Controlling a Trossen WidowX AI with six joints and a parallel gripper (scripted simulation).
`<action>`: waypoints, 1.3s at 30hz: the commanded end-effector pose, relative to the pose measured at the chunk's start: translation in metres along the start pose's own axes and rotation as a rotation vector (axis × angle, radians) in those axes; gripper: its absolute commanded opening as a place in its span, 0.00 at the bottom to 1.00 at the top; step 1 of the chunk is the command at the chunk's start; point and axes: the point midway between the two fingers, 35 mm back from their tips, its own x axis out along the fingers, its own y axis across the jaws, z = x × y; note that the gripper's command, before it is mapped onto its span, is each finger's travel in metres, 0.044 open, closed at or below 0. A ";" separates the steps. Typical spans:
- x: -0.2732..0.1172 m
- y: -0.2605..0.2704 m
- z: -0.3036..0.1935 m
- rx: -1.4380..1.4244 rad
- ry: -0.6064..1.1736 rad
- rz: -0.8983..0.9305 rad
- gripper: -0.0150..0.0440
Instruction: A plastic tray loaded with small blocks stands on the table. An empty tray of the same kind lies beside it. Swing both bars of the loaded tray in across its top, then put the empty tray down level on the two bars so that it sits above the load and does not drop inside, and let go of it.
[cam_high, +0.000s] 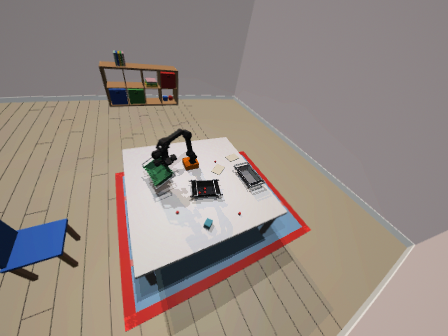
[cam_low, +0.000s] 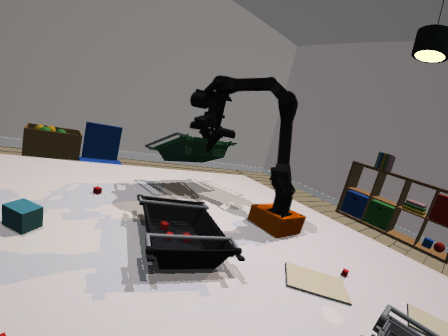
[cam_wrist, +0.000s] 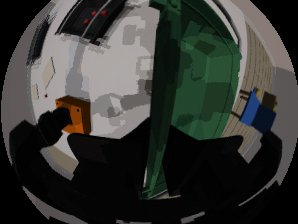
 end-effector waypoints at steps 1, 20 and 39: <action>-0.006 0.001 0.014 -0.035 -0.006 -0.022 0.25; -0.004 0.027 0.080 -0.247 -0.013 -0.015 0.25; -0.004 0.068 0.140 -0.460 -0.017 -0.010 0.25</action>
